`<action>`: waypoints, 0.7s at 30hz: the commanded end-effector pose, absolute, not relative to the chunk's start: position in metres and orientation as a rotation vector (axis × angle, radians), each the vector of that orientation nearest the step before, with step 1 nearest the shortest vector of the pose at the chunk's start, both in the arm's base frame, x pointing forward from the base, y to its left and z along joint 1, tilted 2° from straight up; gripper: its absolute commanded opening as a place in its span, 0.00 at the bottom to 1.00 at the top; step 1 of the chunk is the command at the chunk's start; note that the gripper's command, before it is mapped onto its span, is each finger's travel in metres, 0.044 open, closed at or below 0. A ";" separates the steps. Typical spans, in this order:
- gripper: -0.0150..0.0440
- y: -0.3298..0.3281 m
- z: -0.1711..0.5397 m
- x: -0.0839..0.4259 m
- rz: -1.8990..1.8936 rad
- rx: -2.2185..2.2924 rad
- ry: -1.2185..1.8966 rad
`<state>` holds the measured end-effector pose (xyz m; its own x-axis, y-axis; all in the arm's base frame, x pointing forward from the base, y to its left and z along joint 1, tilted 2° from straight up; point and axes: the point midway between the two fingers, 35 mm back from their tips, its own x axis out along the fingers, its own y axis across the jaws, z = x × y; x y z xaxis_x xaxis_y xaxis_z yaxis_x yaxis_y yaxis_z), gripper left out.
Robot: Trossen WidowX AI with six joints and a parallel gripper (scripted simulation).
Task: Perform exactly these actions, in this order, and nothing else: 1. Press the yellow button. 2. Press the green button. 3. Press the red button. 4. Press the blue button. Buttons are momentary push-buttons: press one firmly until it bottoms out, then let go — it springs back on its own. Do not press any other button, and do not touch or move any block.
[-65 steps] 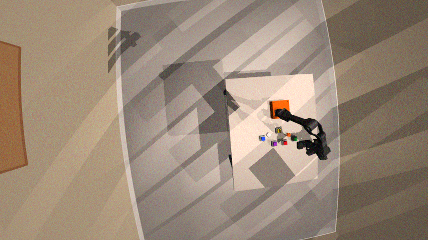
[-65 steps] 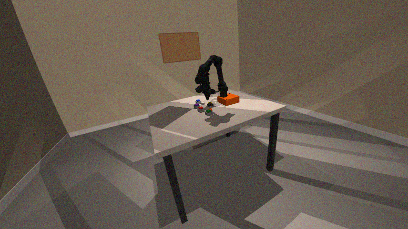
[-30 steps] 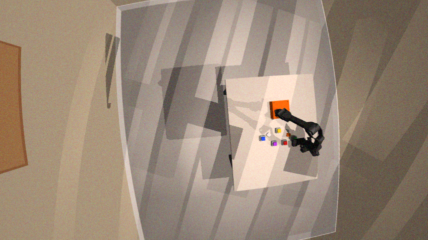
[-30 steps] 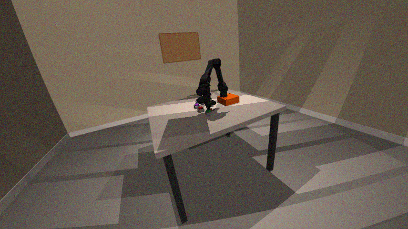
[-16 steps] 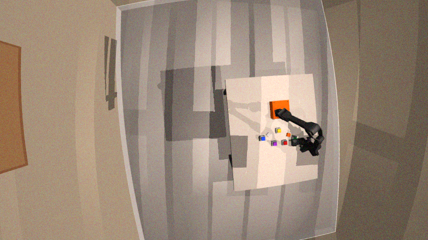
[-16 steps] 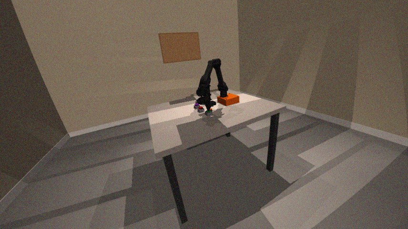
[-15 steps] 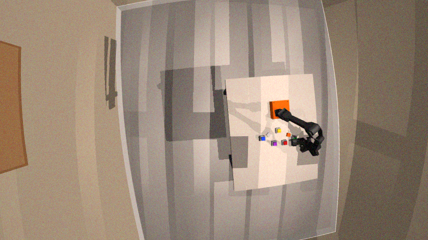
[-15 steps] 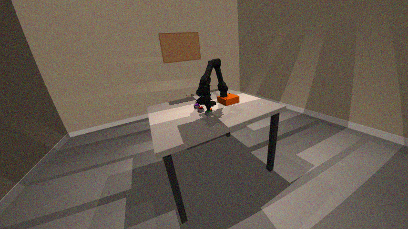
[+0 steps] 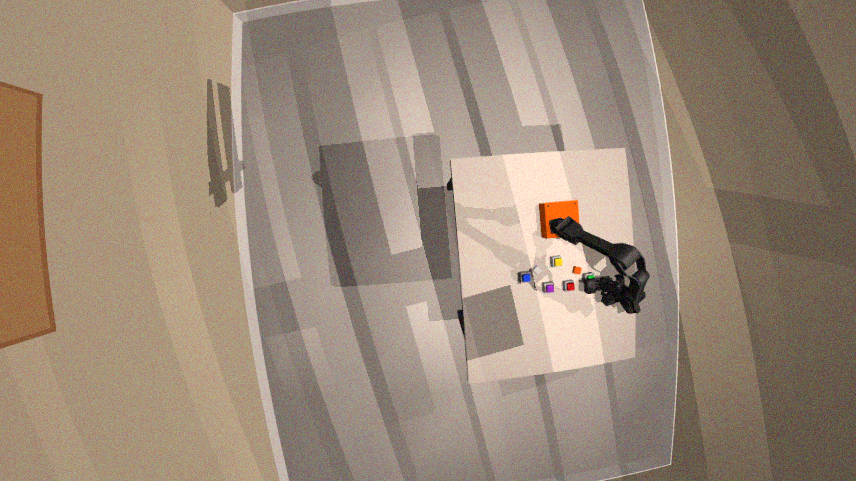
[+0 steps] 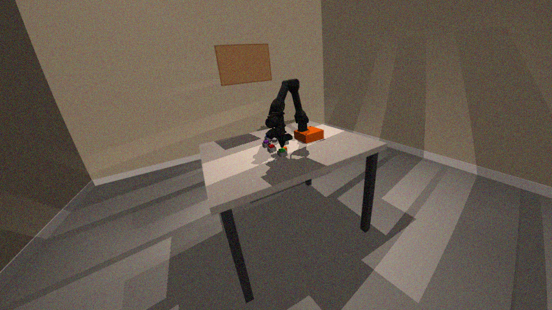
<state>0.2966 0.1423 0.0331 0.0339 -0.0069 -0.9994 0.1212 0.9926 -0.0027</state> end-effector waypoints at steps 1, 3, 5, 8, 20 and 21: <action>0.29 0.143 0.048 0.298 -0.100 0.095 1.520; 0.29 0.143 0.051 0.299 -0.100 0.095 1.520; 0.29 0.144 0.071 0.299 -0.100 0.095 1.520; 0.29 0.143 0.107 0.296 -0.100 0.095 1.520; 0.29 0.057 0.111 0.307 -0.105 0.090 1.519; 0.29 0.044 0.111 0.307 -0.106 0.089 1.519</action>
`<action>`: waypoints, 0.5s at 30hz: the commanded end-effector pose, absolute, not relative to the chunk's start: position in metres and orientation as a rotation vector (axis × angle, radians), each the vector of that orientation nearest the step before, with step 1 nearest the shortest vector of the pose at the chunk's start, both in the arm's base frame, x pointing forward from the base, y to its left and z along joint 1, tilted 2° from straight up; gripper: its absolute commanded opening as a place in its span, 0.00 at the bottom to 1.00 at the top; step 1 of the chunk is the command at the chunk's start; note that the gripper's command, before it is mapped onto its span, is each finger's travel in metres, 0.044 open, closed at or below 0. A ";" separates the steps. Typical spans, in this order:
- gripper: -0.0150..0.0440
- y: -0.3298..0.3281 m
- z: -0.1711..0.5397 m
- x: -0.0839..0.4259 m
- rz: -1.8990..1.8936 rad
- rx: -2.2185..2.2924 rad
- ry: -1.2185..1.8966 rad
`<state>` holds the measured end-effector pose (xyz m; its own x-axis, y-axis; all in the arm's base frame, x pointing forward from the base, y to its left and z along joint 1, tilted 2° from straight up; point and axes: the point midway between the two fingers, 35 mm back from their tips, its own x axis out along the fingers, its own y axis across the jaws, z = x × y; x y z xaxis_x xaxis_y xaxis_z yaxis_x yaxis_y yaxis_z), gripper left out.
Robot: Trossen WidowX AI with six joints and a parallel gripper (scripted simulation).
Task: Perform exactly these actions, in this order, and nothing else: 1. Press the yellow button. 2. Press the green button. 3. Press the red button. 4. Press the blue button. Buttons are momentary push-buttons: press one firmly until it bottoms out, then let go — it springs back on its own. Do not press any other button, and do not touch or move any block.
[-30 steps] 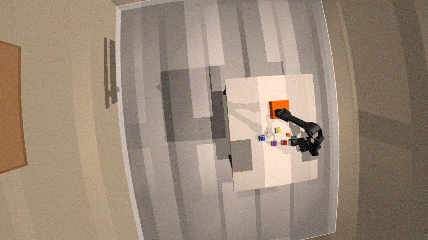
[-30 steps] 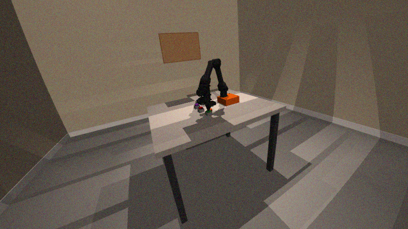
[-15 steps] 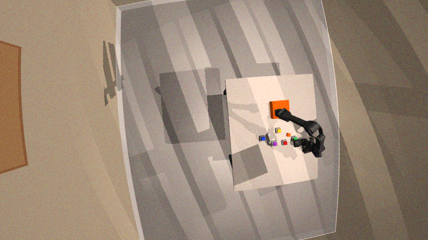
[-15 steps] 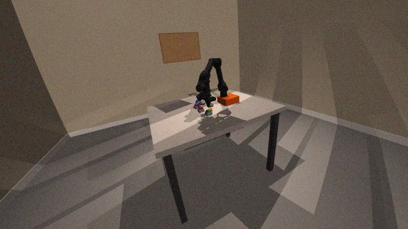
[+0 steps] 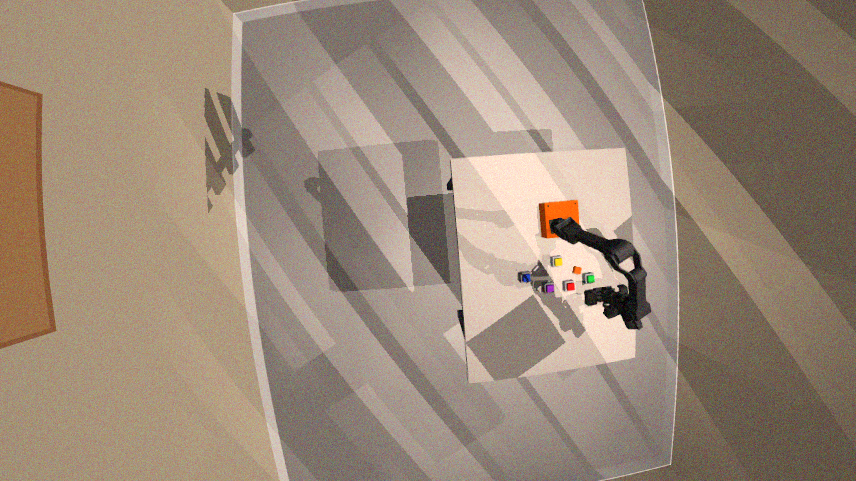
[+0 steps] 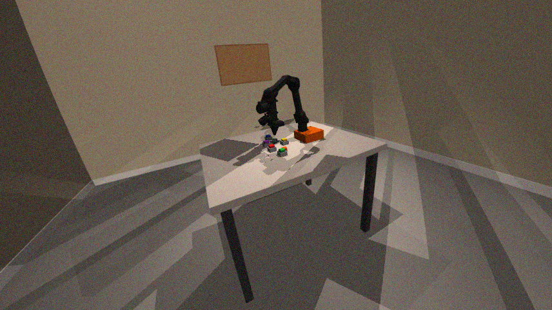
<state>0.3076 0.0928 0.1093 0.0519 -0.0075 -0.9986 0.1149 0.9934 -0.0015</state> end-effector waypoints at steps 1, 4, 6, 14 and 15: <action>0.29 0.037 0.111 0.307 -0.106 0.089 1.519; 0.29 0.034 0.111 0.306 -0.107 0.089 1.519; 0.29 0.034 0.111 0.306 -0.107 0.089 1.519; 0.29 0.033 0.050 0.309 -0.107 0.089 1.519; 0.29 0.033 0.050 0.309 -0.107 0.089 1.519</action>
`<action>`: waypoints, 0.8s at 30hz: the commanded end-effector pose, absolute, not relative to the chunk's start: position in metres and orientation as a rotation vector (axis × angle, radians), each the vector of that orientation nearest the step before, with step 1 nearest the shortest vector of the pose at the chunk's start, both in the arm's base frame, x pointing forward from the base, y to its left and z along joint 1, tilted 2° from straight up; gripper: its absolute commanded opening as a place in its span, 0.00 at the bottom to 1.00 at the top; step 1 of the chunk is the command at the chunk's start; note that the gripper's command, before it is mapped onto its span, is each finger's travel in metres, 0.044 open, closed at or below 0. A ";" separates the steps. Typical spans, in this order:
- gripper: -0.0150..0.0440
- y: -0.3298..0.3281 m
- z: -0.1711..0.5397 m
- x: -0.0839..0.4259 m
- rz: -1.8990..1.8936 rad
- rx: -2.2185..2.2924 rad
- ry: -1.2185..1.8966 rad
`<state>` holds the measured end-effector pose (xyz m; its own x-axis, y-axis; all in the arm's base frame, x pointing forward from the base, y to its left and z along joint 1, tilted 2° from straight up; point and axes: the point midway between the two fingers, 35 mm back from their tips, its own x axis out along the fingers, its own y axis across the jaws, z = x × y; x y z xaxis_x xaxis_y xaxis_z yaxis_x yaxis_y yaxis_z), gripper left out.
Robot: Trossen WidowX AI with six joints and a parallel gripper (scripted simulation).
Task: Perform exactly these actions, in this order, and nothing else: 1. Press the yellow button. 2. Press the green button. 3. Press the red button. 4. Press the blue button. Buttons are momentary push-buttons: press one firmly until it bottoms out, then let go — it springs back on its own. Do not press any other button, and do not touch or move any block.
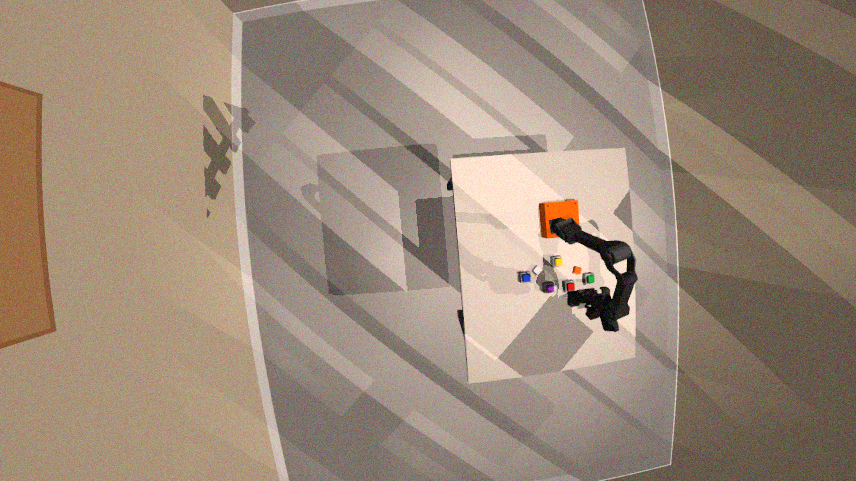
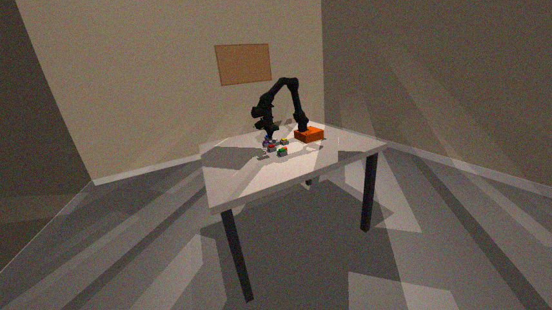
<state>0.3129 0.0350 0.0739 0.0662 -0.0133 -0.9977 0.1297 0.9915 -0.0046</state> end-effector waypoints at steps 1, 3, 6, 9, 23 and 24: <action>0.29 0.033 0.050 0.309 -0.107 0.089 1.519; 0.29 0.033 0.050 0.309 -0.107 0.089 1.519; 0.29 0.033 0.047 0.309 -0.107 0.089 1.519; 0.29 0.033 0.042 0.310 -0.107 0.089 1.519; 0.29 0.033 0.020 0.311 -0.107 0.089 1.519; 0.29 0.033 0.018 0.311 -0.107 0.089 1.519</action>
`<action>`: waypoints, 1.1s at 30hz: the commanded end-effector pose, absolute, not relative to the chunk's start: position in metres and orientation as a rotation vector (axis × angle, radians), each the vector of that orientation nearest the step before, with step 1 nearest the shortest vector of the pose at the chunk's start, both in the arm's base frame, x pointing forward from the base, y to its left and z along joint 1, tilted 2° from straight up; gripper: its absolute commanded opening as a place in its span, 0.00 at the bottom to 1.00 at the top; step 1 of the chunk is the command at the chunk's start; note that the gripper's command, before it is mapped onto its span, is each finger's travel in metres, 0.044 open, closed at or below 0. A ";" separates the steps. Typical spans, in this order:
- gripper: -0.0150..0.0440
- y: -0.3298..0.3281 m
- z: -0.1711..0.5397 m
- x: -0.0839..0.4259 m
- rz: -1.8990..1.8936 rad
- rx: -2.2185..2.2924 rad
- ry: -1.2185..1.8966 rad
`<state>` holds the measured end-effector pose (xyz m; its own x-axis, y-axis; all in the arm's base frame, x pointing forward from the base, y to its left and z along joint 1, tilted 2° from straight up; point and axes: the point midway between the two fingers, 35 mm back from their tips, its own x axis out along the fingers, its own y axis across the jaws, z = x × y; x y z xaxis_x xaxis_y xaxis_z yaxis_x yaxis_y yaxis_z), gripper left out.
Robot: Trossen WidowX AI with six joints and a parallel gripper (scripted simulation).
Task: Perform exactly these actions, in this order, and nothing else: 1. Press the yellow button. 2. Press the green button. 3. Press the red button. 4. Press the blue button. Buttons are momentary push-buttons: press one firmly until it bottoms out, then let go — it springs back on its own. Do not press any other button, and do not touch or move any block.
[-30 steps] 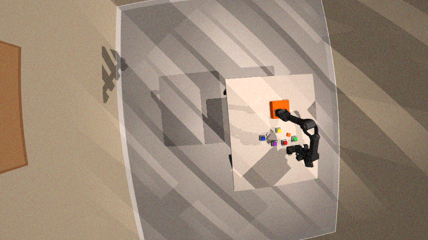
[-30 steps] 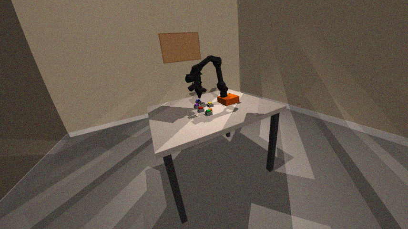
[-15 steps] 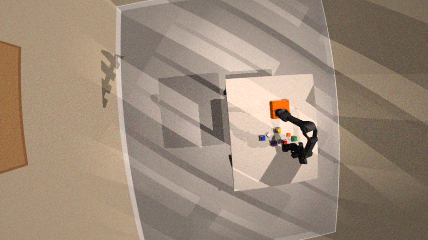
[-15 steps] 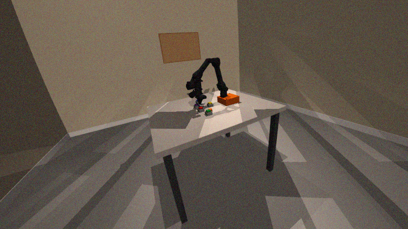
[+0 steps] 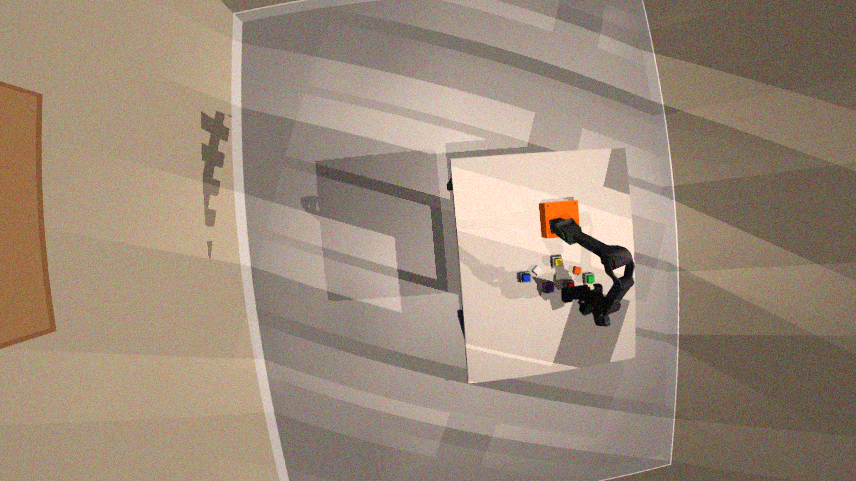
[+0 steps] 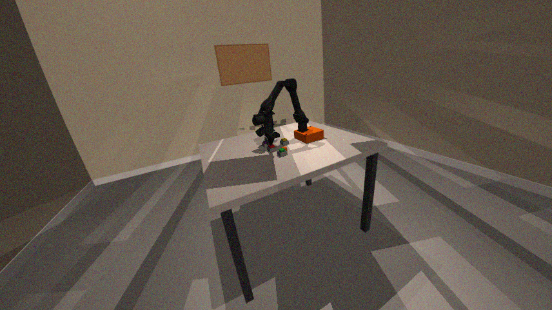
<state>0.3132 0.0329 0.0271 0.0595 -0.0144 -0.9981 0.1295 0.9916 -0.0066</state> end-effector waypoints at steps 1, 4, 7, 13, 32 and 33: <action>0.29 0.033 0.017 0.311 -0.107 0.089 1.519; 0.29 0.033 0.016 0.311 -0.107 0.089 1.519; 0.29 0.033 0.016 0.311 -0.107 0.089 1.519; 0.29 0.033 0.016 0.311 -0.107 0.089 1.519; 0.29 0.033 0.050 0.309 -0.107 0.089 1.519; 0.29 0.033 0.050 0.309 -0.107 0.089 1.519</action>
<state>0.3087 0.0327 0.0384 0.0440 -0.0162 -0.9989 0.1279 0.9917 -0.0104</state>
